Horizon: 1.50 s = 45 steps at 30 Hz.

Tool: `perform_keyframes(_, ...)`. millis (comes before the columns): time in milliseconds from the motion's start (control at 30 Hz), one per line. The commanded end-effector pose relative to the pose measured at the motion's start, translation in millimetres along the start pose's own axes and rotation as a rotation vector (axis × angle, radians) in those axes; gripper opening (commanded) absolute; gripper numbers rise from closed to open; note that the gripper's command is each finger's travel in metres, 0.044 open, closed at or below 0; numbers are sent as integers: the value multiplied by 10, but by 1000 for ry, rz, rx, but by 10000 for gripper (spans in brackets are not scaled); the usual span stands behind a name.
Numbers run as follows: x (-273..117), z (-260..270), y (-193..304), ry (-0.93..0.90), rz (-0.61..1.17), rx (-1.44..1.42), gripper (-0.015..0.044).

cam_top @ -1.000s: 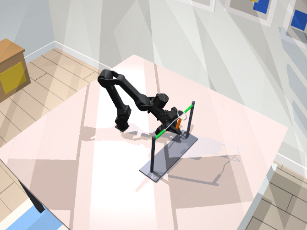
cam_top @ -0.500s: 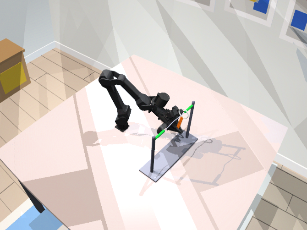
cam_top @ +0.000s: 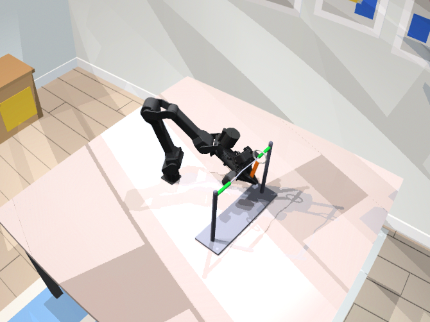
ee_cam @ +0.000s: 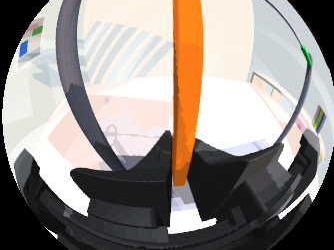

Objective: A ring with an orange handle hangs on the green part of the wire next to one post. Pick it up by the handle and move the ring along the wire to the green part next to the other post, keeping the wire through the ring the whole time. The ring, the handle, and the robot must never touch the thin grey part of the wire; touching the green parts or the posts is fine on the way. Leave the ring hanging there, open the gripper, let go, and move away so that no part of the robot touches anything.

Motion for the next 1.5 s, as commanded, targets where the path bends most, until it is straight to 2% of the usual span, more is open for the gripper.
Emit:
perform_keyframes(0,8,38,-28,3,-7,10,-150)
perform_keyframes(1267,69,147,138,2,-9,11,-150)
perform_keyframes(1467,68,149,137,-2,-7,5,7)
Point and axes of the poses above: the point midway between the two fingers, 35 mm back from their tips, its own x axis out along the fingers, its own z axis across the jaws, y = z × x, the point moved 8 cm from there along -x, back along the fingers, and after that the axes turned 9 degrees about -x, right-handed, at the moved point
